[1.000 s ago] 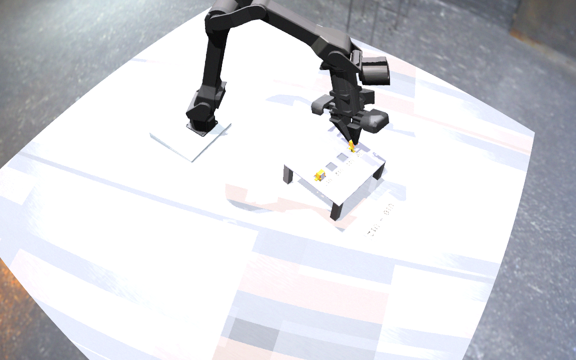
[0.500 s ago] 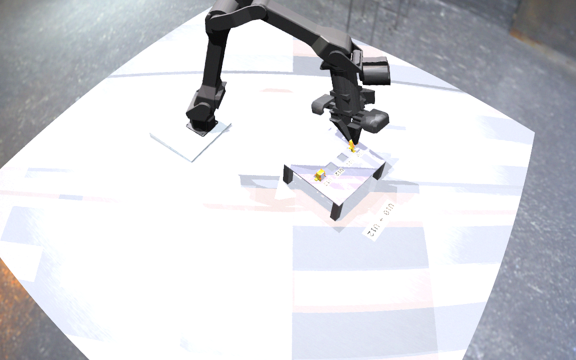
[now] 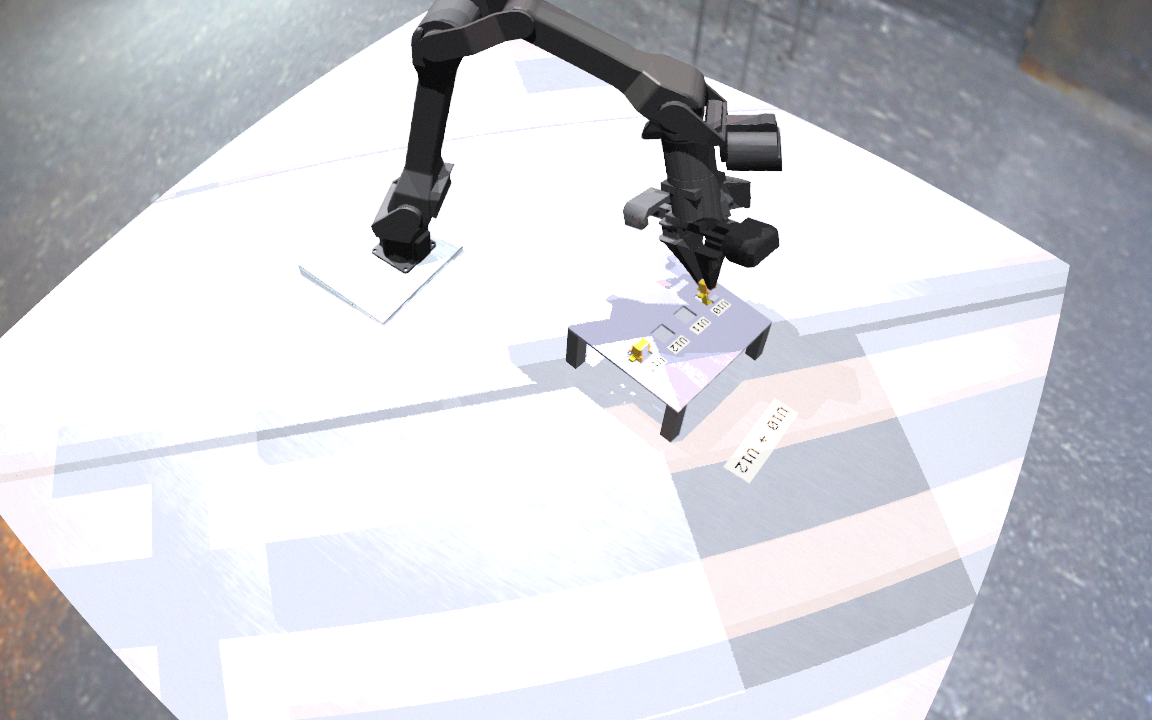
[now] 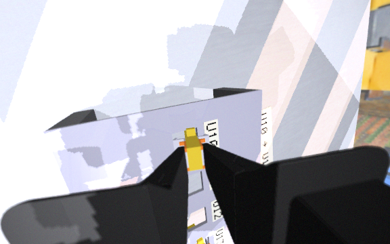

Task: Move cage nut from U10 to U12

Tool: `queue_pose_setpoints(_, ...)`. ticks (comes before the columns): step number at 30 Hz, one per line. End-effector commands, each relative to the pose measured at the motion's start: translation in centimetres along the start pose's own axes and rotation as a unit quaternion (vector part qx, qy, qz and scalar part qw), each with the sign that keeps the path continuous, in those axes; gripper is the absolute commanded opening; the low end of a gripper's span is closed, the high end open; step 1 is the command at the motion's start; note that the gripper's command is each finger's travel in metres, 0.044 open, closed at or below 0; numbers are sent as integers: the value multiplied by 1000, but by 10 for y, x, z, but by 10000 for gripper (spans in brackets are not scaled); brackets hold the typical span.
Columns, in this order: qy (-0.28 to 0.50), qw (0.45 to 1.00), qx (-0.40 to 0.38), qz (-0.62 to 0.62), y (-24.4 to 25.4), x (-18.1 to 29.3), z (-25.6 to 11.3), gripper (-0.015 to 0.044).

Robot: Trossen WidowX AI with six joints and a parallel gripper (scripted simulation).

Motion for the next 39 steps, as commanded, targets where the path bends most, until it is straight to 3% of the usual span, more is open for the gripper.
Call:
queue_pose_setpoints(1,-2,1000,-1,-2,-2,-1,-1,33)
queue_pose_setpoints(39,-3,1000,-29,-3,-5,-1,-2,33)
Point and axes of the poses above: the point midway between the two fingers, 35 mm back from their tips, its own z axis out along the fingers, its own y axis across the jaws, x = y × z, the point moved 1 cm from there along -z, back along the fingers
